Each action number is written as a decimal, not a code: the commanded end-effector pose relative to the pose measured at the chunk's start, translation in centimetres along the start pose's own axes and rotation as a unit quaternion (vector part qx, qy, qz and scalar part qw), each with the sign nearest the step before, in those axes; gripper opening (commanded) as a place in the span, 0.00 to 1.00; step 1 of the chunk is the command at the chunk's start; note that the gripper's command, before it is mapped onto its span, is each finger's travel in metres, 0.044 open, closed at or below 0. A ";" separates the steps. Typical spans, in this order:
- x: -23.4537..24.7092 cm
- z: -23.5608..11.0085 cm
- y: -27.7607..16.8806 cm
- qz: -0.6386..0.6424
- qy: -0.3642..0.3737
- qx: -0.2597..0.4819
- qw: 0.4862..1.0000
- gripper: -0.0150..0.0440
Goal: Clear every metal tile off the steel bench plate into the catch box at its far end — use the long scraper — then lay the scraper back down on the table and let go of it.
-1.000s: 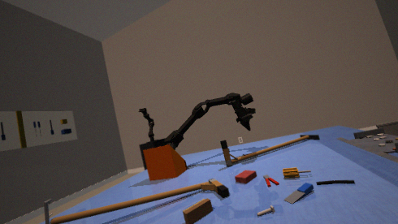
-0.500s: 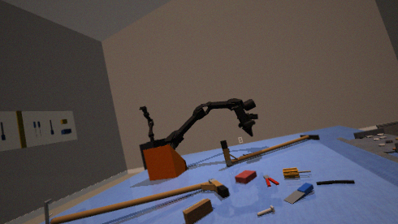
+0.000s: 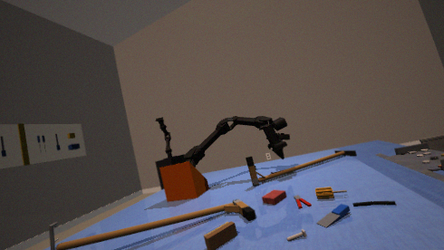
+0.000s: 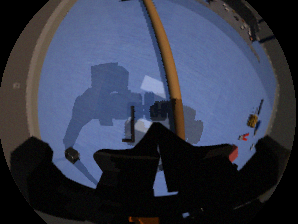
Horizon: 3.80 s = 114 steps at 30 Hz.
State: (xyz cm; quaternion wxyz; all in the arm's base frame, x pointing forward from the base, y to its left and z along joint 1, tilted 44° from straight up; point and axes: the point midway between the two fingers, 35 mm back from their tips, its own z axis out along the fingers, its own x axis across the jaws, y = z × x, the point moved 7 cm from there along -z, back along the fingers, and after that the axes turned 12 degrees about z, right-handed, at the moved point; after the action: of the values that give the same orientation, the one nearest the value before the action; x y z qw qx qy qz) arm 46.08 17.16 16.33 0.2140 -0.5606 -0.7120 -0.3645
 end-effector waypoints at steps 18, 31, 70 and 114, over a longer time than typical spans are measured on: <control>0.0 5.3 -1.8 0.003 0.002 -0.001 1.000 0.25; -0.4 6.3 -2.0 0.003 0.003 -0.001 1.000 0.25; -3.7 6.6 0.1 0.002 0.001 -0.001 1.000 0.25; -7.7 6.8 1.8 0.002 0.000 -0.001 1.000 0.25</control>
State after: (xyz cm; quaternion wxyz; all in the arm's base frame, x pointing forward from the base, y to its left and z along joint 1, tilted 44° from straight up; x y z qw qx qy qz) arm 50.38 17.96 7.45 0.2153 -0.5612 -0.7107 -0.3655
